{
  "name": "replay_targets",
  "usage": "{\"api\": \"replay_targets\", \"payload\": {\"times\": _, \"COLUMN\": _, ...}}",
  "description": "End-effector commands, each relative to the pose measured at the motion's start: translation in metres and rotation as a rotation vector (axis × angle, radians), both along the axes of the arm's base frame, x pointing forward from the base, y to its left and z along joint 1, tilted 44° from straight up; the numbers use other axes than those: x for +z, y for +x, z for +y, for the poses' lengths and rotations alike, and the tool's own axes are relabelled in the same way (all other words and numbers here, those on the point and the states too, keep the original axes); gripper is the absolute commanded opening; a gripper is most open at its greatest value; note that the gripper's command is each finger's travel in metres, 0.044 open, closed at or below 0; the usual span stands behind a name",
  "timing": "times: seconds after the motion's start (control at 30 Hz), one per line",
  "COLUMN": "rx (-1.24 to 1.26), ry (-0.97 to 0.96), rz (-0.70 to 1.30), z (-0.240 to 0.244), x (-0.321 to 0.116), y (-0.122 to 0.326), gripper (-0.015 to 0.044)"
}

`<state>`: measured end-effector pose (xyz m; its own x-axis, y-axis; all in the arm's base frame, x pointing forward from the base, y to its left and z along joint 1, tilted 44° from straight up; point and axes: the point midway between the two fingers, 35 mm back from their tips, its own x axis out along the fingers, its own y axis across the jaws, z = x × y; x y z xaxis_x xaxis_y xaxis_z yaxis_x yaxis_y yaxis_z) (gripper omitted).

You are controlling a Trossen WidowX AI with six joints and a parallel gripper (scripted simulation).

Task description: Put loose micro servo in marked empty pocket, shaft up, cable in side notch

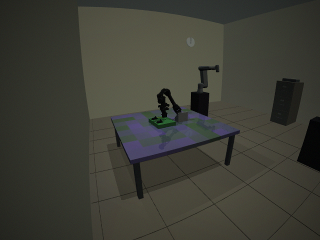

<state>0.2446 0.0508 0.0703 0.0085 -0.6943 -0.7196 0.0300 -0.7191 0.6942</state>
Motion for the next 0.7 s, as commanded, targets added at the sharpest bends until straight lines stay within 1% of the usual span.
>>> {"api": "replay_targets", "payload": {"times": 0.0, "rx": 0.004, "ry": 0.004, "rz": 0.0, "z": 0.002, "x": 0.0, "y": 0.011, "gripper": 0.0}}
{"api": "replay_targets", "payload": {"times": 0.67, "rx": 0.004, "ry": 0.005, "rz": -0.006, "z": 0.004, "x": 0.0, "y": 0.088, "gripper": 0.0}}
